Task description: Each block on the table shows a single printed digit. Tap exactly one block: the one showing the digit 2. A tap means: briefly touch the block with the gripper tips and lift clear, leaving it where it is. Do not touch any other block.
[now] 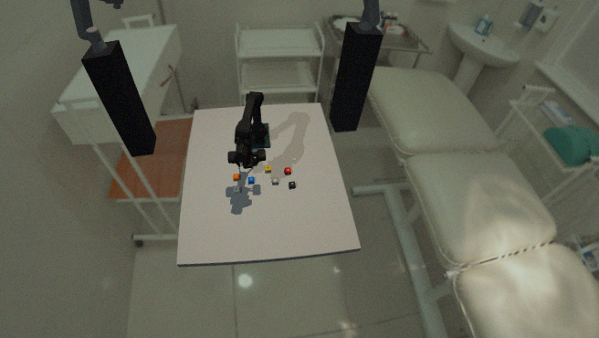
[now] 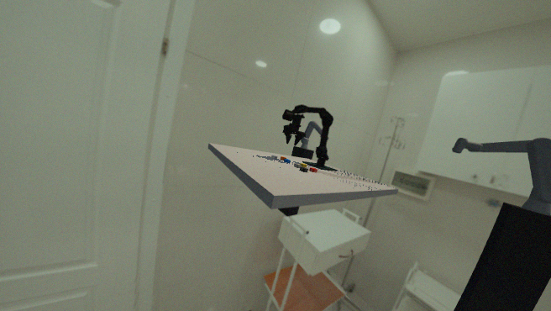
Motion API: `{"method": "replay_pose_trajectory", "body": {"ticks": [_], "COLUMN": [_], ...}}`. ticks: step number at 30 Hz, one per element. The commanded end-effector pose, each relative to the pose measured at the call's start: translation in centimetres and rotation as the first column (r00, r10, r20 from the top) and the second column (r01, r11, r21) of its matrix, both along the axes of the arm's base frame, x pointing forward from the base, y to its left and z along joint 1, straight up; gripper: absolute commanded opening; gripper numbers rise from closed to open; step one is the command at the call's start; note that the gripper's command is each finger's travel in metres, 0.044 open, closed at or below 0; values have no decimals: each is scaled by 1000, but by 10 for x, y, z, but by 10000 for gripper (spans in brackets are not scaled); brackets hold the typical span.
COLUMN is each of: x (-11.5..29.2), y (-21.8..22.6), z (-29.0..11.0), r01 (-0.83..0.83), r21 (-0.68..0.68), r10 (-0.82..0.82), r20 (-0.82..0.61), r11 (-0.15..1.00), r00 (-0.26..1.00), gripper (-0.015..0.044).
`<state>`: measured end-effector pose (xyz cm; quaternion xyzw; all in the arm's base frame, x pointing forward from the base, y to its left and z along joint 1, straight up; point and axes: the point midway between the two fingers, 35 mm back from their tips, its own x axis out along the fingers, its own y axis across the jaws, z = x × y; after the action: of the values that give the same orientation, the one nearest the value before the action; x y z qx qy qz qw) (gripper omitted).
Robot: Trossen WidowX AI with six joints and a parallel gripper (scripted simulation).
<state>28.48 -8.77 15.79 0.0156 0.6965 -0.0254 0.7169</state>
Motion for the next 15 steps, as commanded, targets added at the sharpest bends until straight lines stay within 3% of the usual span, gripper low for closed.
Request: {"method": "replay_pose_trajectory", "body": {"ticks": [1,8,15], "x": [0,0,-32], "y": [0,3,94], "z": [0,0,-1], "r01": [6,6,1], "r21": [0,0,10], "r10": [-6,-6,-1], "r20": [-1,-1,-3], "r11": [1000,1000,1000], "r00": [1000,1000,1000], "gripper": [400,400,400]}}
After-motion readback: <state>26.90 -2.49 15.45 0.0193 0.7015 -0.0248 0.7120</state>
